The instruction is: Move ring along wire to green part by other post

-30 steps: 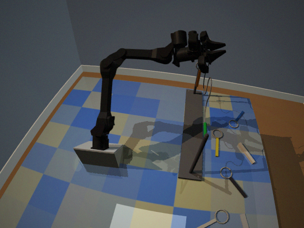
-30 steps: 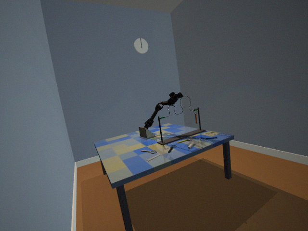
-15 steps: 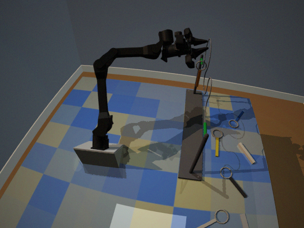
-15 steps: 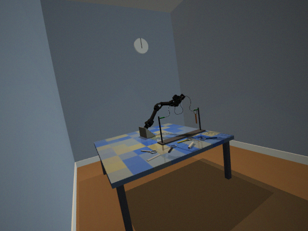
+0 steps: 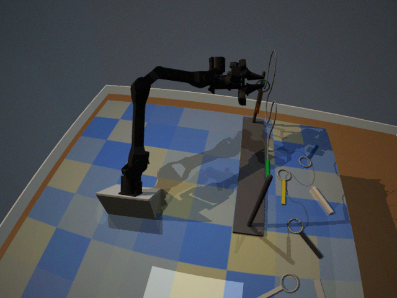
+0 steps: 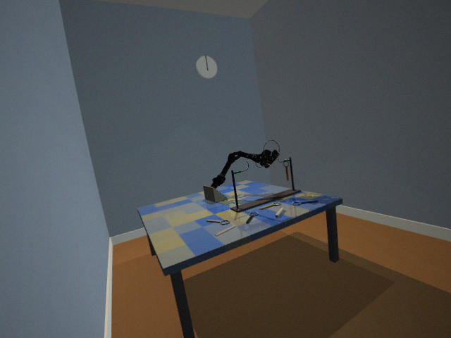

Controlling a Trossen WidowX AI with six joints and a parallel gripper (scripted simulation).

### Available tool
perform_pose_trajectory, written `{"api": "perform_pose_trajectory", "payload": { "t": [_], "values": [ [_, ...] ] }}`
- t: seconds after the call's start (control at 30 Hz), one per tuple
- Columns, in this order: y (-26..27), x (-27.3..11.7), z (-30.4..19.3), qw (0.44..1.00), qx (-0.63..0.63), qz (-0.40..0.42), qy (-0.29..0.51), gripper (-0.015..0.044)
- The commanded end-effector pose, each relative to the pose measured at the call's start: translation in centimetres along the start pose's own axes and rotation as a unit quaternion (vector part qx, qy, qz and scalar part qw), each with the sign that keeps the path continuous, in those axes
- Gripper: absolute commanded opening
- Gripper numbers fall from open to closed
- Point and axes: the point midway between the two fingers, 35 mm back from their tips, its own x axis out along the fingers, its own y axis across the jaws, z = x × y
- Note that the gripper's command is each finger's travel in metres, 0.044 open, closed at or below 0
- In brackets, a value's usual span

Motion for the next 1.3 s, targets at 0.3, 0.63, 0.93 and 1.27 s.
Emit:
{"api": "perform_pose_trajectory", "payload": {
  "t": [0.3, 0.63, 0.93, 1.27],
  "values": [
    [-2.3, -5.6, -15.2, 0.986, -0.151, -0.026, 0.061, 0.0160],
    [-3.9, -12.0, -23.2, 0.964, -0.248, -0.020, 0.093, 0.0160],
    [-1.9, -6.4, -19.9, 0.964, -0.249, -0.017, 0.092, 0.0160],
    [-1.8, -6.1, -19.9, 0.964, -0.249, -0.017, 0.092, 0.0160]
  ]
}}
